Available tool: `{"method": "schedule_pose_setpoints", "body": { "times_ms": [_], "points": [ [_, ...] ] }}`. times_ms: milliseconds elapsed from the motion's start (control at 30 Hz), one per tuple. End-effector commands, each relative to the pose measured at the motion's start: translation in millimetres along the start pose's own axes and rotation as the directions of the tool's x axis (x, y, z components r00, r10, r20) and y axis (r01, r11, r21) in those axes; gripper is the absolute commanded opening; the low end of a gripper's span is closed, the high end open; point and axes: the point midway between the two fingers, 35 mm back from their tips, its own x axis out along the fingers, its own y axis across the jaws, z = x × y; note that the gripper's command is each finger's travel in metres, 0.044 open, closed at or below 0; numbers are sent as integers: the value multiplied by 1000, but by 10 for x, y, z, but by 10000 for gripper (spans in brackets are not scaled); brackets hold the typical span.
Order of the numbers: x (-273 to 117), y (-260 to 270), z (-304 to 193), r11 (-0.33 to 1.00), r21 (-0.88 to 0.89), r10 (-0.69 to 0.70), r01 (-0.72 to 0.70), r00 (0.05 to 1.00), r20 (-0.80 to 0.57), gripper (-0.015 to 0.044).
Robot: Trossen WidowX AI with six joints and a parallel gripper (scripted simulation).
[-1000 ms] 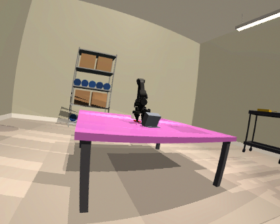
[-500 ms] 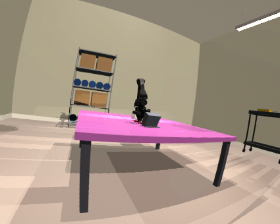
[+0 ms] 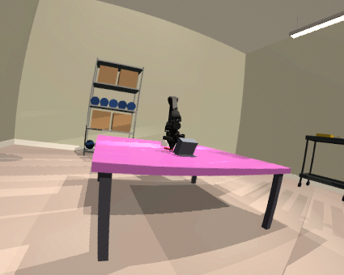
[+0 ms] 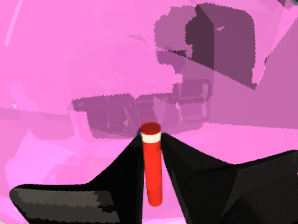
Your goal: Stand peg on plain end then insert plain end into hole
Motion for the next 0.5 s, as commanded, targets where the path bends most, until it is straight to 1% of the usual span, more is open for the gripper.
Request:
{"method": "schedule_pose_setpoints", "body": {
  "times_ms": [0,200,467],
  "points": [
    [6,0,-7,1000,-7,-2,2,1000,-3,49],
    [-6,0,-9,1000,-3,-1,1,1000,13,49],
    [-61,-1,-39,1000,0,0,0,996,92,49]
  ]
}}
